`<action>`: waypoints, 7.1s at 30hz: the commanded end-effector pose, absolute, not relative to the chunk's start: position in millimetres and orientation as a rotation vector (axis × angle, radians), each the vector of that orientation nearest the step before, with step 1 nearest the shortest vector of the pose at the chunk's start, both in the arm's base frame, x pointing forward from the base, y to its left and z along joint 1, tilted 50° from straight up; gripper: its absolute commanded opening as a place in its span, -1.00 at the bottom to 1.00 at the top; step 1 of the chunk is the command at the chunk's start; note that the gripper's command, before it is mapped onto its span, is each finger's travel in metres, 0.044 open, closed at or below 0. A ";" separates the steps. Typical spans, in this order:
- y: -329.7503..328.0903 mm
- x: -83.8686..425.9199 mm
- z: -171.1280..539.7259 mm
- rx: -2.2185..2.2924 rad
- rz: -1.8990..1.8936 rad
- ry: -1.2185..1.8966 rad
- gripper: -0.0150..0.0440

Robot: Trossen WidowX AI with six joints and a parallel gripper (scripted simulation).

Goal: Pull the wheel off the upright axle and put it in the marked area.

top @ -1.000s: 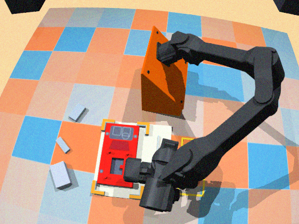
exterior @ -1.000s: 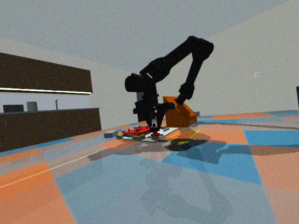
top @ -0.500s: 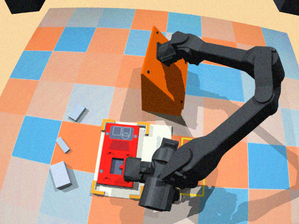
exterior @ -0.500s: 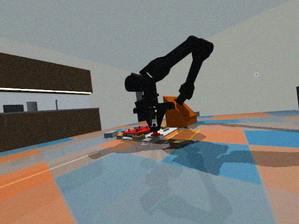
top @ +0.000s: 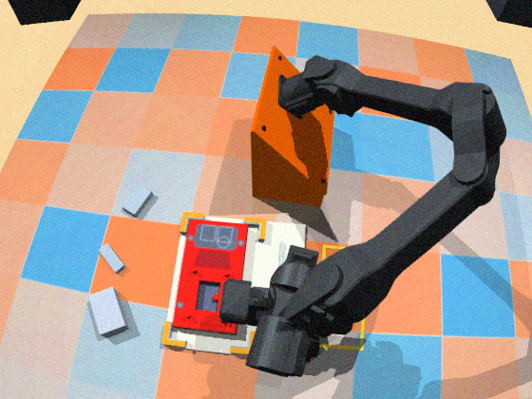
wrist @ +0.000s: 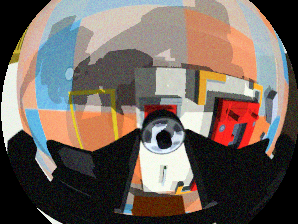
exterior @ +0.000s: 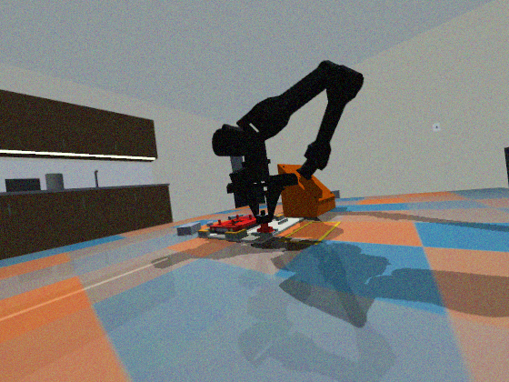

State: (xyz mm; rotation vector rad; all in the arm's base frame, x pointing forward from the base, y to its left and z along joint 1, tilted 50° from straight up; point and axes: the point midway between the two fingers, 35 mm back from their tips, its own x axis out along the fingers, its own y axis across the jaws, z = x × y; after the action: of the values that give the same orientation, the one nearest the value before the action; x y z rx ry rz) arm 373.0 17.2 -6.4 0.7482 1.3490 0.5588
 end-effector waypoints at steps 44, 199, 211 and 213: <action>1.6 371.5 5.6 0.754 0.552 1.340 -0.49; 28.2 226.6 78.7 0.764 0.548 1.344 1.00; 28.2 226.6 78.7 0.764 0.548 1.344 1.00; 28.2 226.6 78.7 0.764 0.548 1.344 1.00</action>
State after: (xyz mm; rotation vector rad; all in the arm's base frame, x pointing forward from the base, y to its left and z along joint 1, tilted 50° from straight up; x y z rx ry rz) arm 228.5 28.1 79.8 0.7665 1.3385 0.5477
